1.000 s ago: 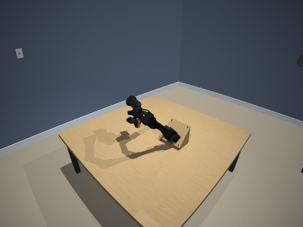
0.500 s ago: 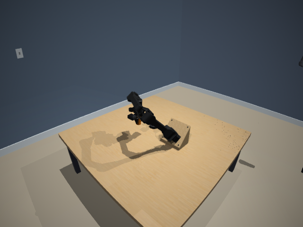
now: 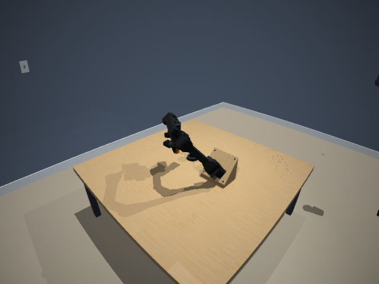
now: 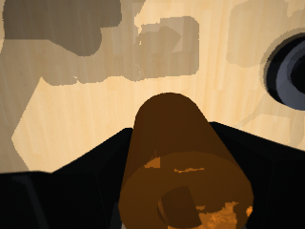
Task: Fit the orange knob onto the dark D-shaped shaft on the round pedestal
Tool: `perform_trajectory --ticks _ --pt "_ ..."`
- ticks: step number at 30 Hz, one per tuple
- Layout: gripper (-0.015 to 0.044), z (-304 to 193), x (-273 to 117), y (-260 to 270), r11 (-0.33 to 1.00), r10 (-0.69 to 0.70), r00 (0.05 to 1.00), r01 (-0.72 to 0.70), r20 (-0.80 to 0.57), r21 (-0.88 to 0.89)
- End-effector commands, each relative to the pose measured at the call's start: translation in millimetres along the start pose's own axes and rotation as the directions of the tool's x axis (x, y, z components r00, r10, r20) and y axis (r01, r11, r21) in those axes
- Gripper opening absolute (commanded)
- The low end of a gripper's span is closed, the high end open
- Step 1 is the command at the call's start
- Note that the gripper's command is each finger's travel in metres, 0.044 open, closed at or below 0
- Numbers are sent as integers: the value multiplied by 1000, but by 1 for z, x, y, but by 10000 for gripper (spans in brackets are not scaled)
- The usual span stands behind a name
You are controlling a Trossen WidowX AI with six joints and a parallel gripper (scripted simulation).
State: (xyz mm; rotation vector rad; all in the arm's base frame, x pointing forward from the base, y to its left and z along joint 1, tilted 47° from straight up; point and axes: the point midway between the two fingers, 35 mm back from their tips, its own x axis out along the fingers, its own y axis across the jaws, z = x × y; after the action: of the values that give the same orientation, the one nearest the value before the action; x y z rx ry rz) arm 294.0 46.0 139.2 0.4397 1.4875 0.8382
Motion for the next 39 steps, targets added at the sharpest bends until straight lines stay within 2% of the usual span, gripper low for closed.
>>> perform_trajectory --ticks 1,15,39 --pt "0 3 1 -16 1000 -9 1000 9 0 -4" --pt "0 6 10 -61 999 -9 1000 10 -16 34" --pt "0 6 31 -136 1000 -4 1000 3 -23 -29"
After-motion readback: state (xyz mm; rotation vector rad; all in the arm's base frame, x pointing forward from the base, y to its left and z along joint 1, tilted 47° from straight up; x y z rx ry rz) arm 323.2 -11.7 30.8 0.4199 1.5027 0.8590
